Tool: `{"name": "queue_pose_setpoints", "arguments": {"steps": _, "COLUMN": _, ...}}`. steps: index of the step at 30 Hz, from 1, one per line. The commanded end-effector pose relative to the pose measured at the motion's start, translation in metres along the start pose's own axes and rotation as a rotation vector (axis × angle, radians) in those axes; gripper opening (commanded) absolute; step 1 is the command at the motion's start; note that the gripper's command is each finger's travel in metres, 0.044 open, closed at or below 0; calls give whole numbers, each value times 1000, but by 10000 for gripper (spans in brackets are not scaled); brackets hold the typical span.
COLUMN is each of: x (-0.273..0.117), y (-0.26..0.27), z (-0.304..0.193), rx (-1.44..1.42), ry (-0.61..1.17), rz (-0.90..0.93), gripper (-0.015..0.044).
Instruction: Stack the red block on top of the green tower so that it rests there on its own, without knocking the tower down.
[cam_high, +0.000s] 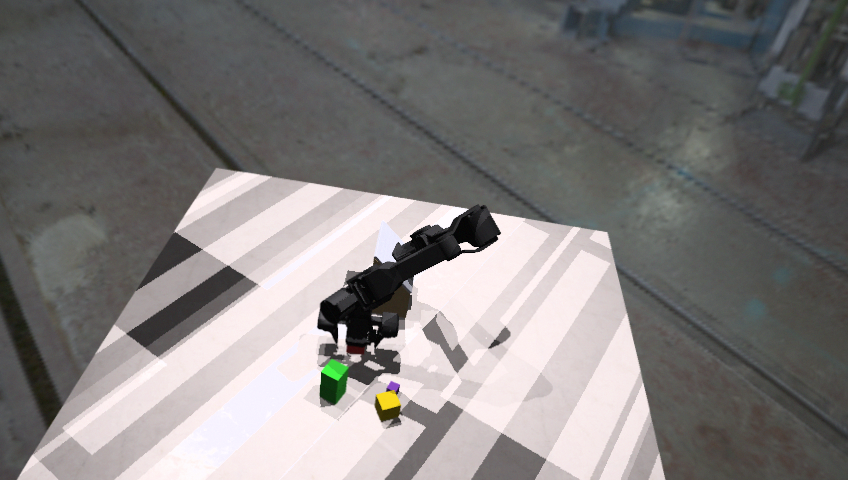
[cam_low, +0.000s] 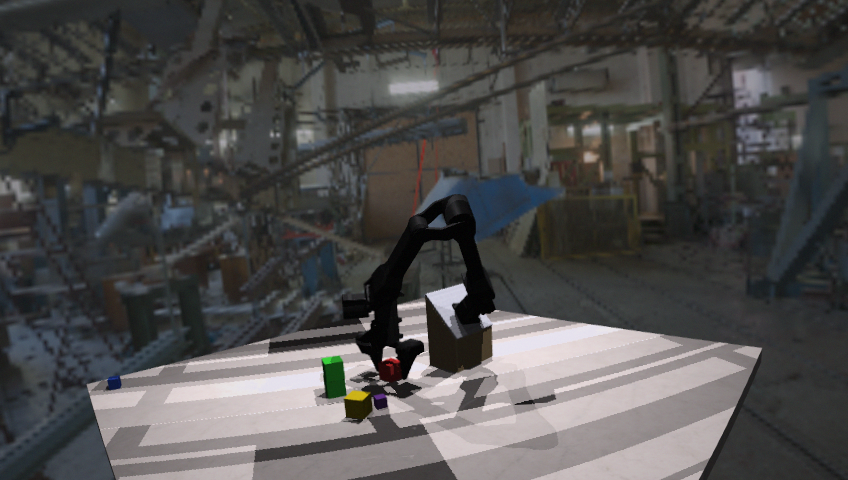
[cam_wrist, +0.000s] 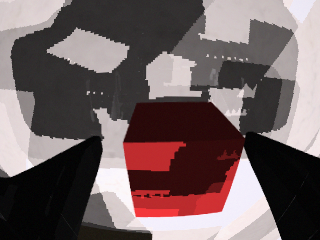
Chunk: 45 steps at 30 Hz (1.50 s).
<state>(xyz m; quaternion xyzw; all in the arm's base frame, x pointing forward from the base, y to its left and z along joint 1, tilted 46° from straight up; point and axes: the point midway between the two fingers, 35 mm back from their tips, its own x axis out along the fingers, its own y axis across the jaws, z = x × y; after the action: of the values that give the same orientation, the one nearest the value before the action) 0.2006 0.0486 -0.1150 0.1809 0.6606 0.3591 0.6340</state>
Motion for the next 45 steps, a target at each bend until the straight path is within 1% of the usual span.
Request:
{"name": "queue_pose_setpoints", "arguments": {"steps": 1, "x": 1, "y": 0, "z": 0, "rx": 3, "ry": -2, "rz": 3, "gripper": 440}}
{"name": "queue_pose_setpoints", "arguments": {"steps": 7, "x": 0, "y": 0, "z": 0, "rx": 3, "ry": -1, "rz": 3, "gripper": 440}}
{"name": "queue_pose_setpoints", "arguments": {"steps": 16, "x": 0, "y": 0, "z": 0, "rx": 3, "ry": -1, "rz": 3, "gripper": 204}}
{"name": "queue_pose_setpoints", "arguments": {"steps": 23, "x": 0, "y": 0, "z": 0, "rx": 3, "ry": -1, "rz": 3, "gripper": 157}}
{"name": "queue_pose_setpoints", "arguments": {"steps": 29, "x": -16, "y": -1, "z": 1, "rx": 4, "ry": -2, "rz": 1, "gripper": 0}}
{"name": "queue_pose_setpoints", "arguments": {"steps": 45, "x": -96, "y": -2, "z": 0, "rx": 4, "ry": -1, "rz": -3, "gripper": 0}}
